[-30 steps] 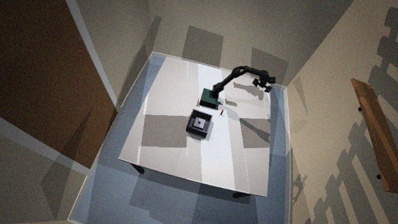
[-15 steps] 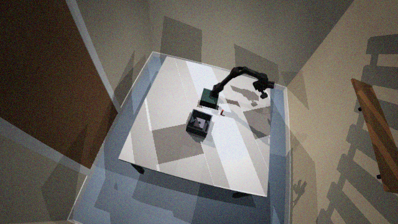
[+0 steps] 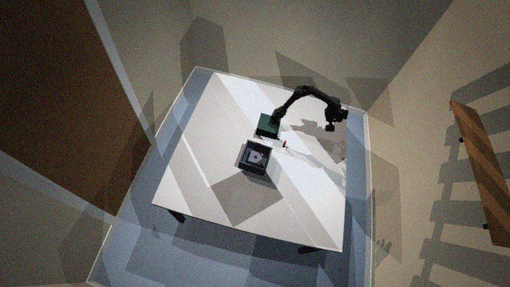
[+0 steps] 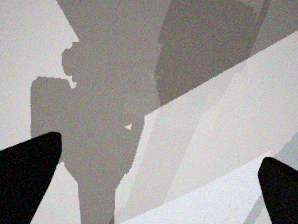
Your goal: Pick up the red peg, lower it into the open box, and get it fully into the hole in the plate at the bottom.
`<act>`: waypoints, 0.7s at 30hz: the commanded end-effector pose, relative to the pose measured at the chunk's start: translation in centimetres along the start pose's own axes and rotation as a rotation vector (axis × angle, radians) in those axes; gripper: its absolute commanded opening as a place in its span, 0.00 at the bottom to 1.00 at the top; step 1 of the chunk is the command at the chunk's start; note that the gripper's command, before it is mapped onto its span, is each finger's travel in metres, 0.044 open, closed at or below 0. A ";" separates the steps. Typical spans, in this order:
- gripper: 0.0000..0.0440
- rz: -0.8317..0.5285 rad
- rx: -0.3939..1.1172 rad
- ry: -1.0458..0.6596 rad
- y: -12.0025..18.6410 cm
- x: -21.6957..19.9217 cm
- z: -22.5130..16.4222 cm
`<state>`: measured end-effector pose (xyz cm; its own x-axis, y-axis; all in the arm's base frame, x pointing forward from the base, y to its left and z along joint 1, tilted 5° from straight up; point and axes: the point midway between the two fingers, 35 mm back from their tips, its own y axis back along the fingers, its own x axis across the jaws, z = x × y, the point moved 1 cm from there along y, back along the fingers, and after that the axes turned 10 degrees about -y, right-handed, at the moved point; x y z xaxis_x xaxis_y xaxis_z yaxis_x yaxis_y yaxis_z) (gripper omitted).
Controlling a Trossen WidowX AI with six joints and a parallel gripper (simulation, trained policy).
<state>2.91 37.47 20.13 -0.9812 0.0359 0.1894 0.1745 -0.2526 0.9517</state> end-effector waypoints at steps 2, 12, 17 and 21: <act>1.00 -0.025 0.007 -0.134 0.5 -1.4 -0.9; 1.00 -0.085 0.028 -0.477 1.2 -5.0 -3.4; 1.00 -0.116 0.037 -0.648 1.5 -6.6 -4.8; 1.00 -0.142 0.044 -0.785 1.7 -7.8 -6.0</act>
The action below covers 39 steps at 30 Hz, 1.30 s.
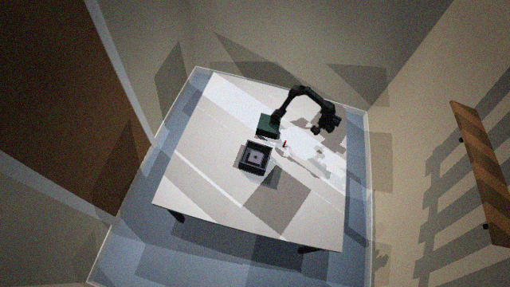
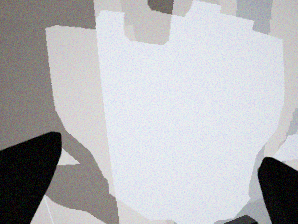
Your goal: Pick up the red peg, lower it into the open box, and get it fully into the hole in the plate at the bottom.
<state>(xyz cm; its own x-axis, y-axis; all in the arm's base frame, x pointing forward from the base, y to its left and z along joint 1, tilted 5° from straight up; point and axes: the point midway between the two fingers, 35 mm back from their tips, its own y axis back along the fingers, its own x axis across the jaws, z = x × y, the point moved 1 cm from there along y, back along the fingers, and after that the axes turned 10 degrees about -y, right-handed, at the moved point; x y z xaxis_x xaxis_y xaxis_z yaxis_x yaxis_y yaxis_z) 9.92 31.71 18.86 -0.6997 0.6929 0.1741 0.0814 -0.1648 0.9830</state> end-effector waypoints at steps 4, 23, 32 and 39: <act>1.00 -0.038 0.005 -0.202 0.1 -2.6 -0.4; 1.00 -0.187 0.057 -0.845 -1.2 -10.6 -3.2; 1.00 -0.281 0.091 -1.142 -2.8 -14.0 -5.7; 1.00 -0.357 0.103 -1.357 -4.7 -16.3 -7.7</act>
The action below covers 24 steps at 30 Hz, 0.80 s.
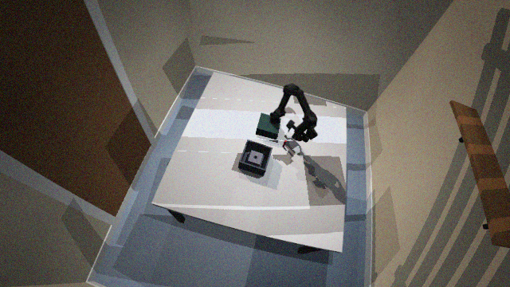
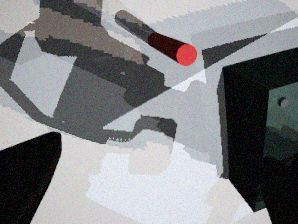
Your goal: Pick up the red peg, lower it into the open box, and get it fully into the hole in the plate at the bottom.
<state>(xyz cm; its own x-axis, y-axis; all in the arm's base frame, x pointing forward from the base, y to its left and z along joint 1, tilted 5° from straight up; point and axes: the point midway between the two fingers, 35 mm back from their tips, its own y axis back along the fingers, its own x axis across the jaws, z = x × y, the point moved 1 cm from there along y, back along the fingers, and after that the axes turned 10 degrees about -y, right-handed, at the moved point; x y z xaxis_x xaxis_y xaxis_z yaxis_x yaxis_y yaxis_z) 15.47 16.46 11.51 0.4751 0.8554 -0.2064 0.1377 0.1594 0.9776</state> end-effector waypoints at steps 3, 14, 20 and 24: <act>1.00 -0.029 -0.008 -0.127 -1.9 -1.0 0.8; 1.00 -0.040 -0.033 -0.270 -6.6 -1.3 1.8; 1.00 -0.017 -0.060 -0.298 -9.2 -0.8 2.2; 1.00 0.002 -0.077 -0.303 -10.7 -0.4 2.6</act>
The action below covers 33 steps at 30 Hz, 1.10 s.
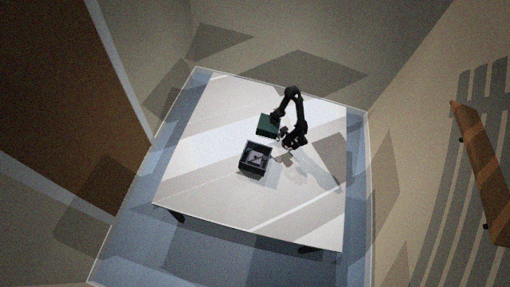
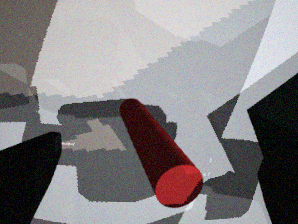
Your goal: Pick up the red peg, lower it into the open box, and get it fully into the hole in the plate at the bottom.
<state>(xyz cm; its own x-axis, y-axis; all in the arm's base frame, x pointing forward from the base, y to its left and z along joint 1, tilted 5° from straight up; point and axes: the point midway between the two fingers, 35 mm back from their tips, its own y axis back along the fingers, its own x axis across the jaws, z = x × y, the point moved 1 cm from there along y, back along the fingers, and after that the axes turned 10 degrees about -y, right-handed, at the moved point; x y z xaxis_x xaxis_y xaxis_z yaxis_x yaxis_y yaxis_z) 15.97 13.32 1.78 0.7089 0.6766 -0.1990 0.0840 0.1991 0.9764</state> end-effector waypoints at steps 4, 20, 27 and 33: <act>0.89 0.005 -0.013 -0.008 -2.0 0.3 0.1; 0.04 -0.068 -0.020 -0.041 -4.0 0.6 0.6; 0.00 -0.054 -0.069 -0.040 -1.5 1.1 2.0; 0.00 -0.045 -0.104 -0.050 0.9 1.2 3.4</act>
<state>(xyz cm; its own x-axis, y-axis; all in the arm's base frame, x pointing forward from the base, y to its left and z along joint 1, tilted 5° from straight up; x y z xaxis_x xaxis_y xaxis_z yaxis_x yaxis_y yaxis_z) 18.72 12.04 1.76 0.7379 0.6275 -0.2482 0.0642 0.3008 0.9515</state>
